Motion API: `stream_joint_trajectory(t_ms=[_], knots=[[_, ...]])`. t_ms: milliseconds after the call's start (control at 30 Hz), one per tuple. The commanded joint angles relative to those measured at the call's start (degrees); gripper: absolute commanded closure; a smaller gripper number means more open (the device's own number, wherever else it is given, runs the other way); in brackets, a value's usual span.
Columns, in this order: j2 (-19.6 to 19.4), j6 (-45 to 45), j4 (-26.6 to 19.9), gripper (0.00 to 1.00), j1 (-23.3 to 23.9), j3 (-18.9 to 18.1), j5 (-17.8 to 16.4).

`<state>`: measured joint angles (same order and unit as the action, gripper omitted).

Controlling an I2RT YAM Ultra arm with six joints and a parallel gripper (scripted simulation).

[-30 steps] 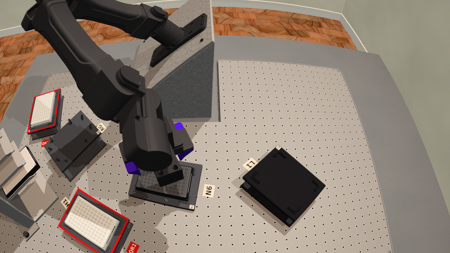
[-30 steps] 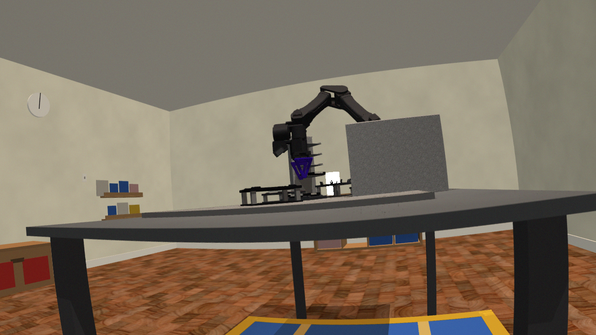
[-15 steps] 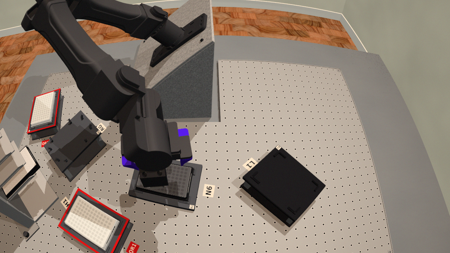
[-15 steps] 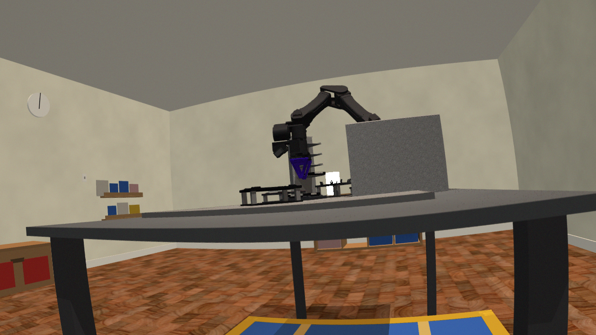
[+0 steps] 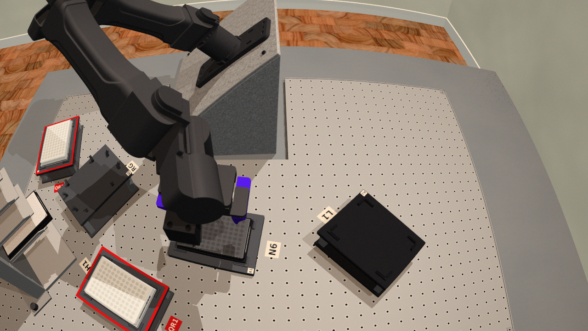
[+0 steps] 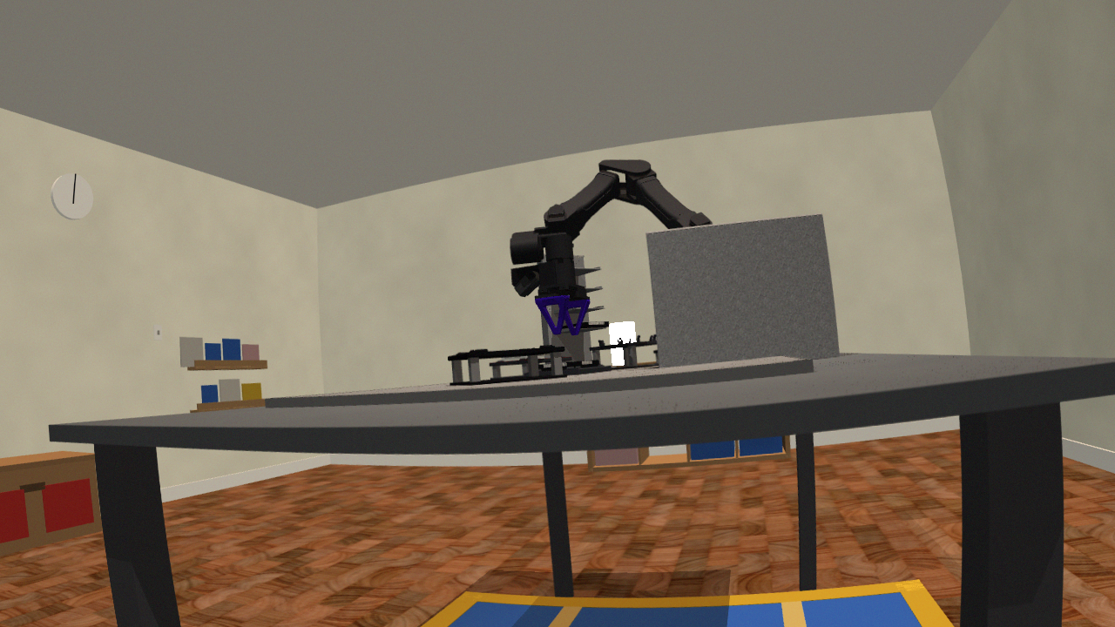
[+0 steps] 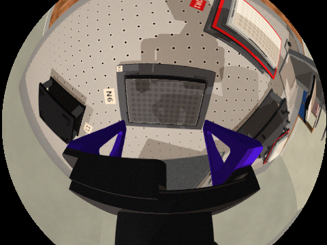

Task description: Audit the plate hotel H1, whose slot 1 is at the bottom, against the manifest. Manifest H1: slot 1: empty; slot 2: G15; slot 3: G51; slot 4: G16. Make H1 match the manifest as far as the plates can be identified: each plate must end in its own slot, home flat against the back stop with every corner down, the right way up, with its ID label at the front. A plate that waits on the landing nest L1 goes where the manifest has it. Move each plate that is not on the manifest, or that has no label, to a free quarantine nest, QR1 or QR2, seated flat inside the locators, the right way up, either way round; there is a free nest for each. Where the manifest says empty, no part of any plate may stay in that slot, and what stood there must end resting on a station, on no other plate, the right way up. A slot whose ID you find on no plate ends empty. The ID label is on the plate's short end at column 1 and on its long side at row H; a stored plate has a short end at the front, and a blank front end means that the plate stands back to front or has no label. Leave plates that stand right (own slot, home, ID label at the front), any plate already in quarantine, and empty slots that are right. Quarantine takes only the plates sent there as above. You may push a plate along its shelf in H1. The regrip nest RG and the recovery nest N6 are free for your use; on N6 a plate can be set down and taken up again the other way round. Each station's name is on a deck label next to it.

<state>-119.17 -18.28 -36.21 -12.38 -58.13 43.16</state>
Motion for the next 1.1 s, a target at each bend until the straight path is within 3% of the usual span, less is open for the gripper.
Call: stream_joint_trajectory(t_ms=[0,1067], knots=[[0.3,-5.8,0.0,0.00,-0.4,-0.1,0.0],[0.3,-37.8,0.0,0.00,-0.4,-0.1,0.0]])
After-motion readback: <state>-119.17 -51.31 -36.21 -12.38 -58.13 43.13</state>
